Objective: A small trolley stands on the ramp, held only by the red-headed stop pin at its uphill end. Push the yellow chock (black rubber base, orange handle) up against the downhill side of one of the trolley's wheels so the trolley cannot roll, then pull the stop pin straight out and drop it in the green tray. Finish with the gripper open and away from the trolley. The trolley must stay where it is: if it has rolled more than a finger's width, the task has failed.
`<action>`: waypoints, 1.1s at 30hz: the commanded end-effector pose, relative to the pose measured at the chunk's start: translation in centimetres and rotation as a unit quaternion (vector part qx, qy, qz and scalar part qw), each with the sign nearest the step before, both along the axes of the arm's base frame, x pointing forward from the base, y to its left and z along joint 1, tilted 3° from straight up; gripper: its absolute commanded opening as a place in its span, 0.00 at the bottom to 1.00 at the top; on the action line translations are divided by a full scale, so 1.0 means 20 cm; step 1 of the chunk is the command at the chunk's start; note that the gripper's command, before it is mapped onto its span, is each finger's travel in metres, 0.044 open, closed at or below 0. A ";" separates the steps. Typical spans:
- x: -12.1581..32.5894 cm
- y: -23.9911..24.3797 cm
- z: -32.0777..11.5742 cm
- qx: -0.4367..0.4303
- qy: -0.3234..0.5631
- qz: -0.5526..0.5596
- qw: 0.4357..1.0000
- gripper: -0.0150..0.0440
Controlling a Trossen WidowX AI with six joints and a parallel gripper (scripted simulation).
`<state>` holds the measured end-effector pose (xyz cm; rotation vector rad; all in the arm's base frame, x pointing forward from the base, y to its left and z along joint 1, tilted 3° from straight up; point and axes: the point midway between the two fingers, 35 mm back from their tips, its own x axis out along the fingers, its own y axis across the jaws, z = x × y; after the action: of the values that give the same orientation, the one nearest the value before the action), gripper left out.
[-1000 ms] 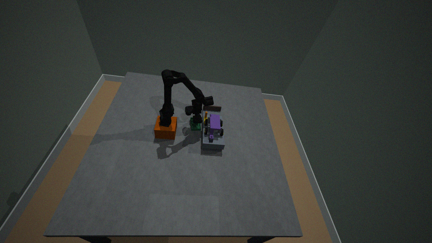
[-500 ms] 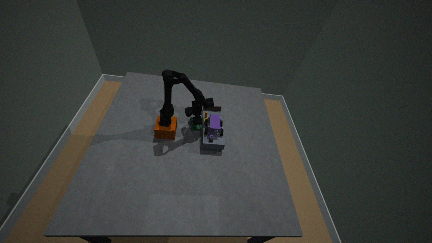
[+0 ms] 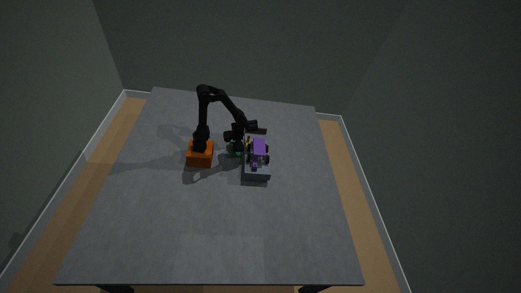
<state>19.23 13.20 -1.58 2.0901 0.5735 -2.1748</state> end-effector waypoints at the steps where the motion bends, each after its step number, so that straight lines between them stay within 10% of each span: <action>1: 0.00 -0.01 -0.01 0.001 0.002 0.001 1.000 0.58; 33: 0.03 -0.08 -0.07 0.000 0.002 0.001 1.000 0.58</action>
<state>19.77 11.84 -2.65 2.0915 0.5725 -2.1728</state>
